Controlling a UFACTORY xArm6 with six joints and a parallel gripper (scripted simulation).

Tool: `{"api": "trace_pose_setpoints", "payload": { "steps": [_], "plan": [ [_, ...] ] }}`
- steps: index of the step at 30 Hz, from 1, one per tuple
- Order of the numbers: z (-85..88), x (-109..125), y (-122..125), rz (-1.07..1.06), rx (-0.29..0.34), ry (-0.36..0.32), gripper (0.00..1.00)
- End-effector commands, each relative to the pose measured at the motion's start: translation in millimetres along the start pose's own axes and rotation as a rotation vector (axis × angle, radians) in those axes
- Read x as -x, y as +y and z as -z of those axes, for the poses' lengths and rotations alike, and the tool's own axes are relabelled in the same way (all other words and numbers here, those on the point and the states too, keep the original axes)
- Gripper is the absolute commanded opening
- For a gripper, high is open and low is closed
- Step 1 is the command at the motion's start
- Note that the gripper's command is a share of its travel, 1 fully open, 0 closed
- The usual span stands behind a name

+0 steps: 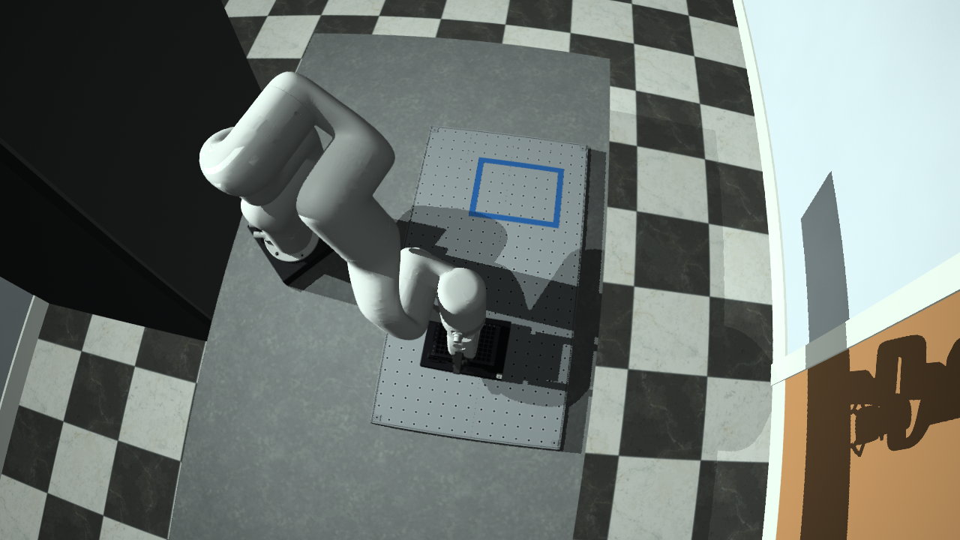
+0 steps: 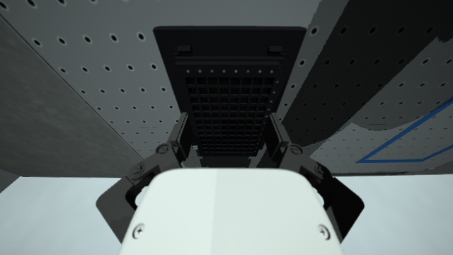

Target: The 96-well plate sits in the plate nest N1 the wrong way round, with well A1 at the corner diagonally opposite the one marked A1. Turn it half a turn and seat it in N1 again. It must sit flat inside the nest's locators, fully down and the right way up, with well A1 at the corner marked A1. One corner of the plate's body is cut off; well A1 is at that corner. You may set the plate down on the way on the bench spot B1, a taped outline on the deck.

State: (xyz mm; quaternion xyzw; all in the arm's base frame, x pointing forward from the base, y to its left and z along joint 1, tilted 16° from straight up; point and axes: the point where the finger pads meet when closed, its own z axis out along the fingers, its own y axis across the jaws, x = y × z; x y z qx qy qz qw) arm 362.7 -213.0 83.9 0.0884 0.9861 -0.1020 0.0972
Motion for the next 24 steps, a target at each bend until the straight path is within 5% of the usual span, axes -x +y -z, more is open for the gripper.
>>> {"api": "trace_pose_setpoints", "payload": {
  "steps": [1, 24],
  "plan": [
    [3.9, 1.3, -0.5, 0.0, -0.001, -0.003, 0.0],
    [12.9, 1.3, -0.5, 0.0, -0.001, -0.003, 0.0]
  ]
}}
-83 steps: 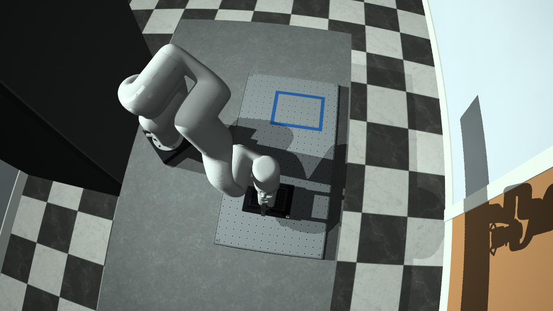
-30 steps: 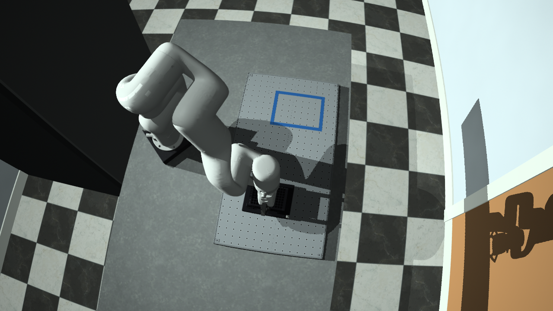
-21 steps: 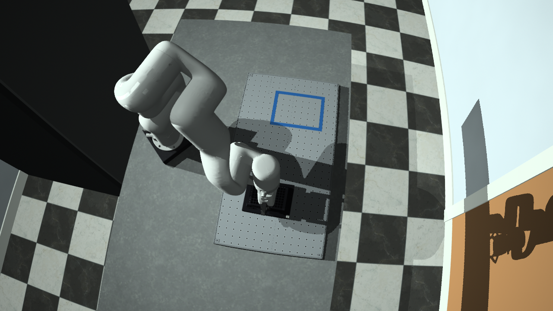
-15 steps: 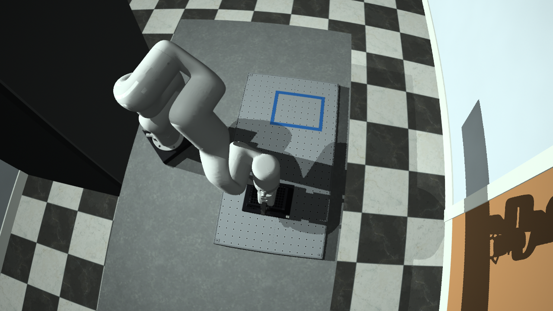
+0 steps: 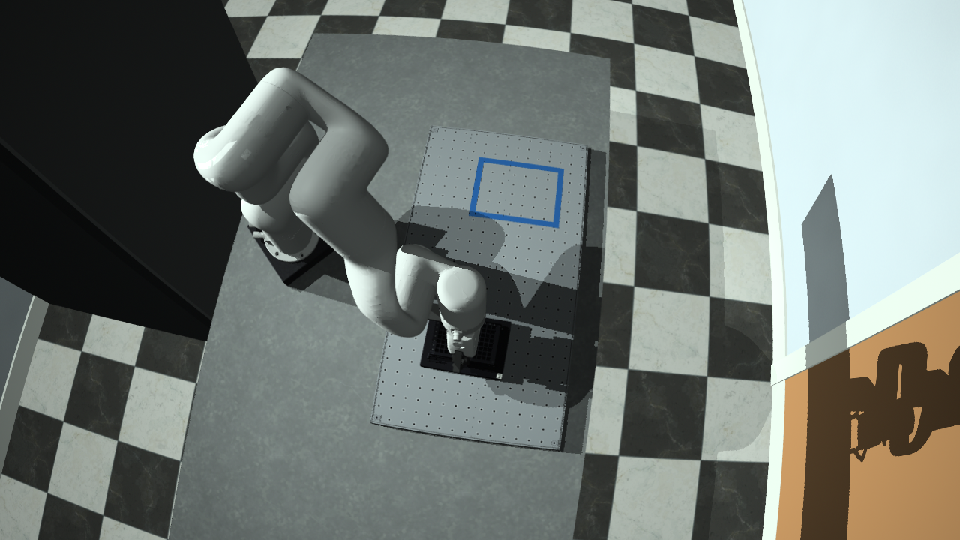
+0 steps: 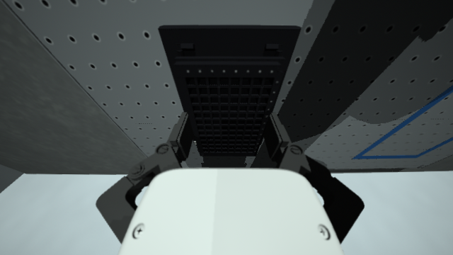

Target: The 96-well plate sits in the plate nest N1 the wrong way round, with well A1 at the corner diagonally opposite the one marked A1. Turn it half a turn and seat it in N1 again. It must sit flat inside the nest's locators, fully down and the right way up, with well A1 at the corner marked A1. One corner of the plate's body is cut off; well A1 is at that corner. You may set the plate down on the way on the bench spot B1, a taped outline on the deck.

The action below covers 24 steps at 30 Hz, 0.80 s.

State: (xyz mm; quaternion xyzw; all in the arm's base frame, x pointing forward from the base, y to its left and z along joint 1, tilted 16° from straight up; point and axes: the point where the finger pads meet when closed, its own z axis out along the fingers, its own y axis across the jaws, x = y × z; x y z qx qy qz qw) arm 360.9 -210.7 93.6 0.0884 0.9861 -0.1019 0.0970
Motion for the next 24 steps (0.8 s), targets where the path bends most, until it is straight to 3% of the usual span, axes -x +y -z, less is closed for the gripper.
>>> {"api": "trace_pose_setpoints", "payload": {
  "steps": [1, 24],
  "plan": [
    [4.4, 1, 0, 0.0, -0.001, -0.004, 0.0],
    [39.5, 1, 0, 0.0, -0.001, -0.004, 0.0]
  ]
}}
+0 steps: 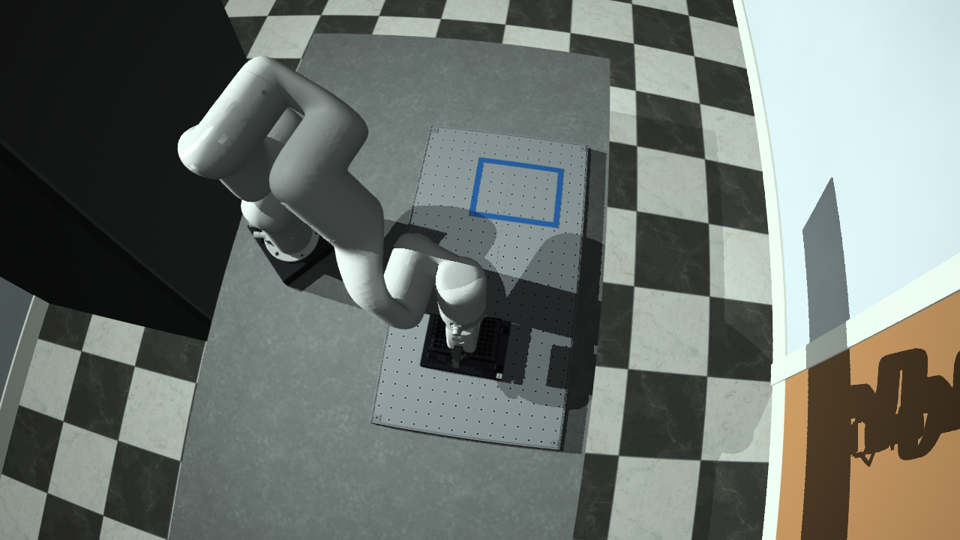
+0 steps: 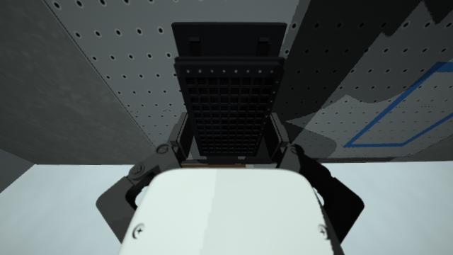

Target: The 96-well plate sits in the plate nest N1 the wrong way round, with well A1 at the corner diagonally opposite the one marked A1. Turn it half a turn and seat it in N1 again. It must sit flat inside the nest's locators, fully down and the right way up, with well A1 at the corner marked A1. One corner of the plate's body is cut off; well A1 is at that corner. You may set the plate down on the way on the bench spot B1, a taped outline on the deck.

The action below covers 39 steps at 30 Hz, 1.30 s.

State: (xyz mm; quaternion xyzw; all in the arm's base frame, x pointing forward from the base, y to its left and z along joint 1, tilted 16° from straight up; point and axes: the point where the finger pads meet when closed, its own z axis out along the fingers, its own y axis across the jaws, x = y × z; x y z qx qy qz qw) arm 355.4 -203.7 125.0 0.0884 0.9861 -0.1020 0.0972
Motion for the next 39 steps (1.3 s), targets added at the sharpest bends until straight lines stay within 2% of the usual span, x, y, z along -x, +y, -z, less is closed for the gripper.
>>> {"api": "trace_pose_setpoints", "payload": {
  "steps": [1, 15, 29, 39],
  "plan": [
    [8.6, 1, 0, 0.0, -0.001, -0.003, 0.0],
    [28.6, 1, 0, 0.0, -0.001, -0.003, 0.0],
    [28.7, 1, 0, 0.0, -0.001, -0.003, 0.0],
    [27.7, 5, 29, 0.023, -0.001, -0.003, 0.0]
  ]
}}
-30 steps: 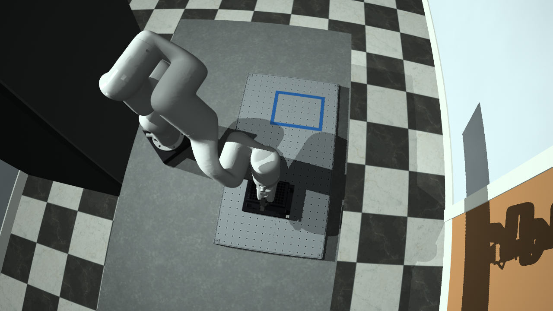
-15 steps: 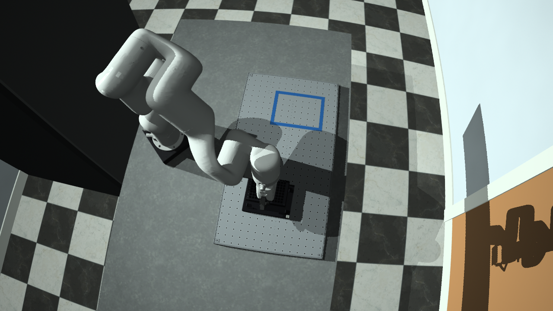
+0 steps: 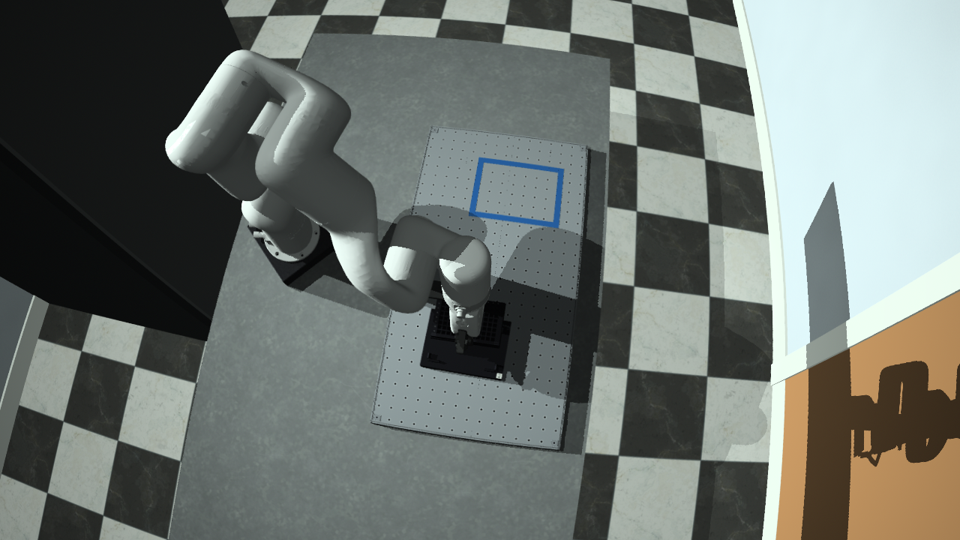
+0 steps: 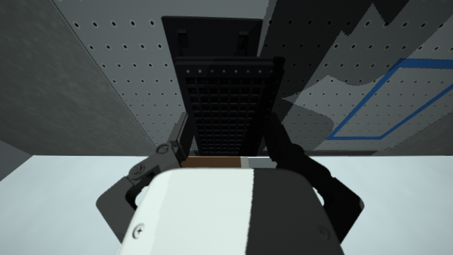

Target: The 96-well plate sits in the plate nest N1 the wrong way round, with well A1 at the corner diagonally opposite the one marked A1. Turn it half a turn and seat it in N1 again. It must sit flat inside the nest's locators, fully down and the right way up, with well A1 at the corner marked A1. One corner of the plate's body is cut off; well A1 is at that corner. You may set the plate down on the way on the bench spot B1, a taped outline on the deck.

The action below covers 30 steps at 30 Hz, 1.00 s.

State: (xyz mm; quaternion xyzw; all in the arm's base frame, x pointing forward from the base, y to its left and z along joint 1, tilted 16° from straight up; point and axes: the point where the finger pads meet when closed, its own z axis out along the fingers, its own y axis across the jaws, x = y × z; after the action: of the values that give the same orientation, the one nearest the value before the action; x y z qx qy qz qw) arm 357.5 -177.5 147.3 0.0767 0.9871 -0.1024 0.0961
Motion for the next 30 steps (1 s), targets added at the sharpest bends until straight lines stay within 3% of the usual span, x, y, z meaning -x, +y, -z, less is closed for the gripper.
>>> {"api": "trace_pose_setpoints", "payload": {
  "steps": [1, 30],
  "plan": [
    [0.9, 3, 8, 0.0, -0.002, -0.003, 0.0],
    [-2.2, 17, 97, 0.0, -0.001, -0.003, 0.0]
  ]
}}
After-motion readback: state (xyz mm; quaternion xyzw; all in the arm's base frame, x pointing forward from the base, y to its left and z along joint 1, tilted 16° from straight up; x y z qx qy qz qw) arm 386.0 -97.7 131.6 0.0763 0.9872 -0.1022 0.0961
